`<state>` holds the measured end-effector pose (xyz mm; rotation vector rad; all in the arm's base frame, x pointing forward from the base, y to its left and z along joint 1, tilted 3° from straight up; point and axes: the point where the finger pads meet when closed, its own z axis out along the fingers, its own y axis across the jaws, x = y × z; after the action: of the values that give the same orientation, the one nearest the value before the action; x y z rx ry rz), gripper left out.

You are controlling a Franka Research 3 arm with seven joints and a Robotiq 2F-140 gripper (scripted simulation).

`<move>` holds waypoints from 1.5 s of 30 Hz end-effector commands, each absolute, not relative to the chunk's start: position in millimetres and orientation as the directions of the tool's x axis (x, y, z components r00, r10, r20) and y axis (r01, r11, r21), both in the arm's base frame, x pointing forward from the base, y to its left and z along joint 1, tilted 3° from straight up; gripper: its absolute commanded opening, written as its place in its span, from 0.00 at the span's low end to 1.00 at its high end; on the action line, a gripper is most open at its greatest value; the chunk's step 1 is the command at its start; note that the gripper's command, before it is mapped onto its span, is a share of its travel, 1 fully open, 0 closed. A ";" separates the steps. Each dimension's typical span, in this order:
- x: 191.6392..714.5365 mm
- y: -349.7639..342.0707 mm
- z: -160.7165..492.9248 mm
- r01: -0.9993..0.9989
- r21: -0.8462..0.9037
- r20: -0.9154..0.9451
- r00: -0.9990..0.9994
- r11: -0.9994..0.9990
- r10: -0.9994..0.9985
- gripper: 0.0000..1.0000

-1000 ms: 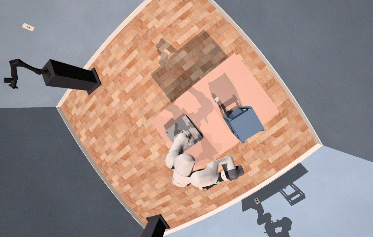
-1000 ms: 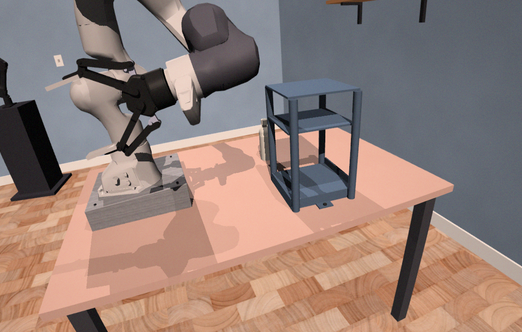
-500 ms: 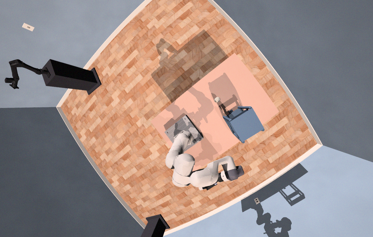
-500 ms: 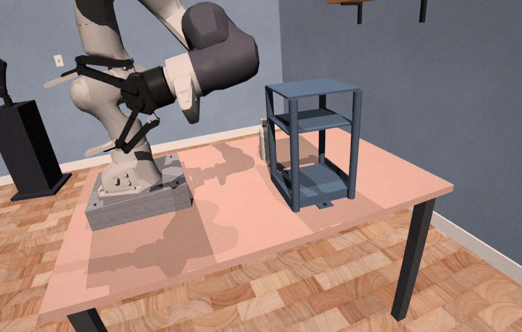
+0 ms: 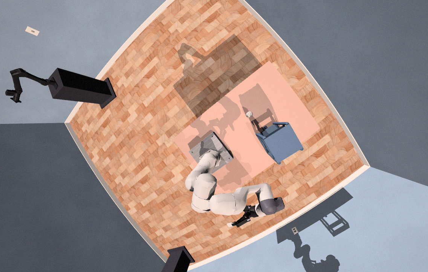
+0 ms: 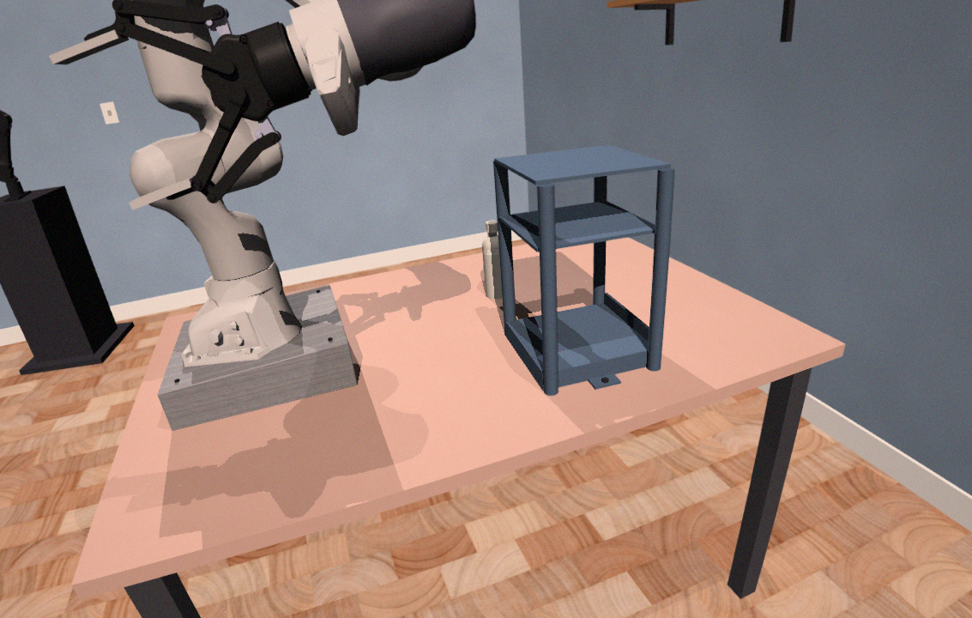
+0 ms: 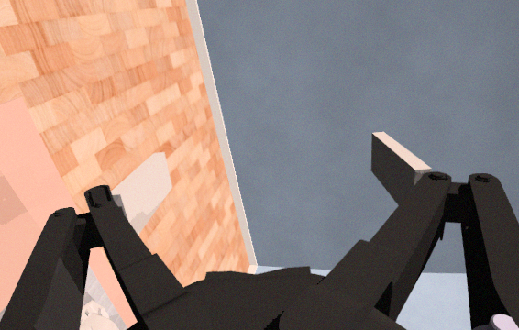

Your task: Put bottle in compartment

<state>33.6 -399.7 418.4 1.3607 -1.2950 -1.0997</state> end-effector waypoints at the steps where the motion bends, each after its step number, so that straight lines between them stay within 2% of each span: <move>1: 32.8 -397.3 422.5 -0.151 0.986 -0.071 0.048 -0.077 -0.996 1.00; 17: 33.1 -396.9 422.4 -0.152 0.985 -0.071 0.048 -0.077 -0.996 1.00; 22: 49.8 -375.1 421.1 -0.200 0.977 -0.072 0.051 -0.081 -0.996 1.00; 45: 198.3 -187.8 409.1 -0.584 0.807 -0.067 0.068 -0.094 -0.995 1.00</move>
<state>181.8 -216.0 412.1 1.7802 -1.4742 -0.9283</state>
